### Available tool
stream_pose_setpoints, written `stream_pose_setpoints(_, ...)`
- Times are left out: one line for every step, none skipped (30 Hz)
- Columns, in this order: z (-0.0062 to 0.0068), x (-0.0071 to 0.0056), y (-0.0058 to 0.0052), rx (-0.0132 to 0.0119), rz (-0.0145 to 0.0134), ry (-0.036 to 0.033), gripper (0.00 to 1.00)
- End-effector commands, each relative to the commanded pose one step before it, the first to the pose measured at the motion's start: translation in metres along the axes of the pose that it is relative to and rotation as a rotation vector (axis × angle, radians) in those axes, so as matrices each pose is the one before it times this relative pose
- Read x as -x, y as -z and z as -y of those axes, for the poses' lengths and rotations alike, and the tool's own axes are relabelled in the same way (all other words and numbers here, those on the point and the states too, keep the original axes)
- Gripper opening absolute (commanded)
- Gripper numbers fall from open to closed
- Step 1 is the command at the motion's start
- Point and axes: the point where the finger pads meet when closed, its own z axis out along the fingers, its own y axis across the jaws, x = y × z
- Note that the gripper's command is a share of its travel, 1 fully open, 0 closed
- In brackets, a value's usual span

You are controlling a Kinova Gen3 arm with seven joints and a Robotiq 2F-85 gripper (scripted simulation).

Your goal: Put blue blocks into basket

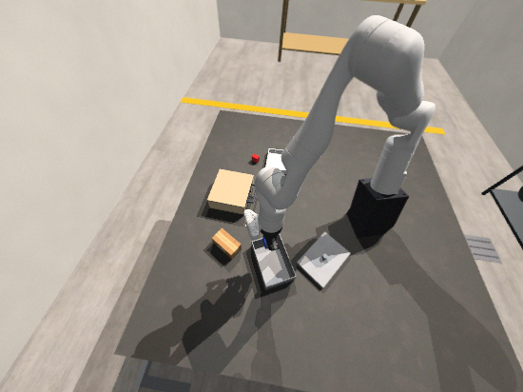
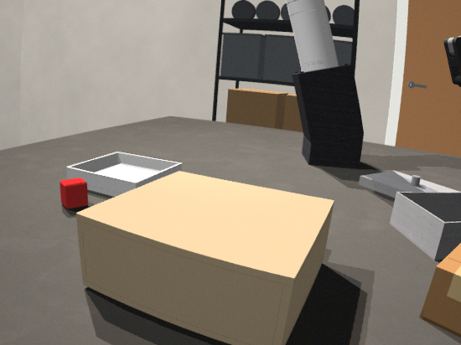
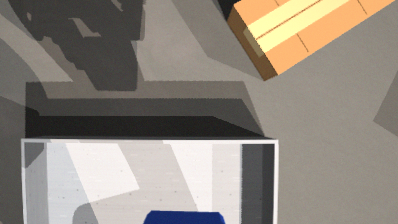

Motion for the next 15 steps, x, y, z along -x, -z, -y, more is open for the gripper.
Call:
stream_pose_setpoints(0.00032,-0.00076,0.00215,-0.00088,-0.00216,0.00004,0.1)
stream_pose_setpoints(0.0,0.0,0.00034,0.0,0.0,0.0,0.1)
stream_pose_setpoints(0.0,0.0,0.00021,0.0,0.0,0.0,0.1)
stream_pose_setpoints(0.0,0.0,0.00011,0.0,0.0,0.0,0.1)
stream_pose_setpoints(0.0,0.0,0.00004,0.0,0.0,0.0,0.1)
stream_pose_setpoints(0.0,0.0,0.00001,0.0,0.0,0.0,0.1)
stream_pose_setpoints(0.0,0.0,0.0,0.0,0.0,-0.00001,0.1)
stream_pose_setpoints(-0.00001,0.0,0.0,0.0,0.00001,-0.00009,0.1)
stream_pose_setpoints(-0.00003,0.0,0.0,0.0,0.00002,-0.00024,0.1)
stream_pose_setpoints(-0.00006,0.0,-0.00001,0.0,0.00003,-0.00047,0.1)
stream_pose_setpoints(-0.00009,0.0,-0.00001,0.0,0.00005,-0.00076,0.1)
stream_pose_setpoints(-0.00014,0.00001,-0.00001,-0.00001,0.00008,-0.00112,0.1)
stream_pose_setpoints(-0.00019,0.00001,-0.00002,-0.00001,0.00011,-0.00154,0.1)
stream_pose_setpoints(-0.00024,0.00001,-0.00003,-0.00001,0.00014,-0.00202,0.1)
stream_pose_setpoints(0.0,0.0,0.0,0.0,0.0,0.0,0.1)
